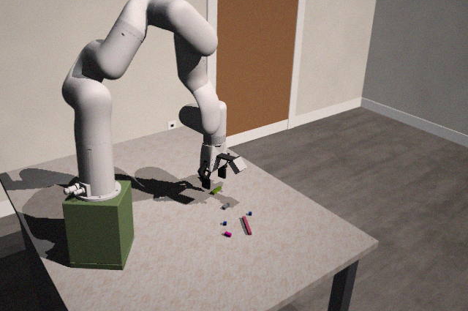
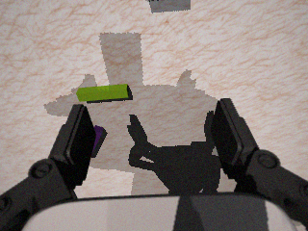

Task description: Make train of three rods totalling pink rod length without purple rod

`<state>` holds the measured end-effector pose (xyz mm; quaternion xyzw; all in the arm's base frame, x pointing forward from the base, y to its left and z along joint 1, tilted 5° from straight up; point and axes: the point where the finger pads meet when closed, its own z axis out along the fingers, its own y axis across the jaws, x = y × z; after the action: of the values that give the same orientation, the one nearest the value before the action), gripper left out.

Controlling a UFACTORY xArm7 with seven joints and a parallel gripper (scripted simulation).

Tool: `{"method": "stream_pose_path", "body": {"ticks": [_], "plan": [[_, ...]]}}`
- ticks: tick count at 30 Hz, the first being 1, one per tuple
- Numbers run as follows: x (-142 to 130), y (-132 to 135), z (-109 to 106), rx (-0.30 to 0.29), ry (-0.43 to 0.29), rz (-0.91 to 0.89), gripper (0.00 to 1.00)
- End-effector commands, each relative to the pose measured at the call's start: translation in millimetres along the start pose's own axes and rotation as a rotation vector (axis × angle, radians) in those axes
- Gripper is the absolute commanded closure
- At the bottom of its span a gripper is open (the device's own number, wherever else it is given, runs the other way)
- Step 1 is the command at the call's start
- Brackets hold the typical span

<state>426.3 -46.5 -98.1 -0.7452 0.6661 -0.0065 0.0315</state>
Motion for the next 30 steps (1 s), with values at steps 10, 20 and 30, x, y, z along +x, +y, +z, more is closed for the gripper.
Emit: {"method": "stream_pose_path", "body": {"ticks": [10, 20, 30], "plan": [[28, 16, -1, 0.007, -0.013, -0.422, 0.00], [46, 30, -2, 0.008, -0.013, -0.719, 0.00], [64, 45, -2, 0.010, -0.012, -1.026, 0.00]]}}
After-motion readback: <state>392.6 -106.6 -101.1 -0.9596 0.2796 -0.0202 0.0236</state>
